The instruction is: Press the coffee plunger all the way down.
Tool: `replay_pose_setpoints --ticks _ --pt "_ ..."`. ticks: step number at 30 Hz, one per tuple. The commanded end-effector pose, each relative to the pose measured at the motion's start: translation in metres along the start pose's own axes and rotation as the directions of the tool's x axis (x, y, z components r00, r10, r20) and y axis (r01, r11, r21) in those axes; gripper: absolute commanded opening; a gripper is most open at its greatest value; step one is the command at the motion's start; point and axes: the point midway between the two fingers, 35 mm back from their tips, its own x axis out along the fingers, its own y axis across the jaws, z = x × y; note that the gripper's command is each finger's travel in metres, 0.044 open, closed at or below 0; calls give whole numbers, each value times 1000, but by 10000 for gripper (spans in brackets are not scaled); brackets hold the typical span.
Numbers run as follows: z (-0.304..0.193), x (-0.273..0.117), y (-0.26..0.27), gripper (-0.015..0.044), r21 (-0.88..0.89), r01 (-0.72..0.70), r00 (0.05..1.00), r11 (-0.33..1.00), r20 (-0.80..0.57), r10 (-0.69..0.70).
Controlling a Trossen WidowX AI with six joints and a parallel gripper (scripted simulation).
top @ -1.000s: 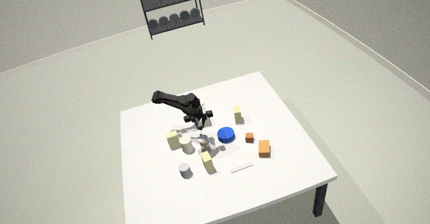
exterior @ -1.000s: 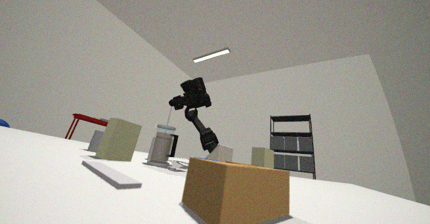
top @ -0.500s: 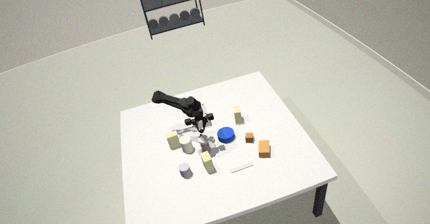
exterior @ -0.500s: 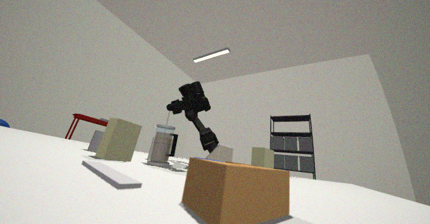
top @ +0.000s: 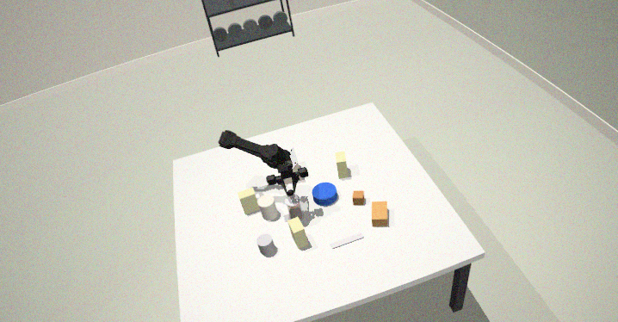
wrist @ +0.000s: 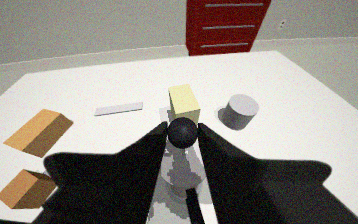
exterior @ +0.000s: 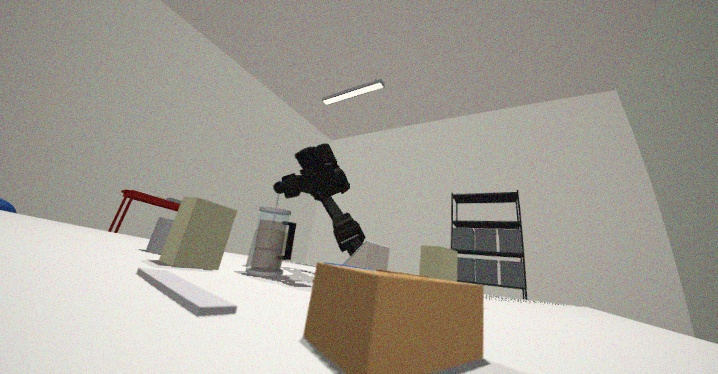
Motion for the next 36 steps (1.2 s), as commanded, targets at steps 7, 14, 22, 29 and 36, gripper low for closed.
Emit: replay_pose_setpoints --ticks 7,14,22,29,36 --pt "-21 12 -1 117 -49 11 999 999 -45 -14" --pt "-19 14 0 117 -49 12 999 999 -45 -14" --pt "-19 15 1 117 -48 12 999 999 -45 -14" --pt "-18 15 2 117 -48 12 999 999 -45 -14" --pt "-17 15 3 117 -48 12 999 999 -45 -14"
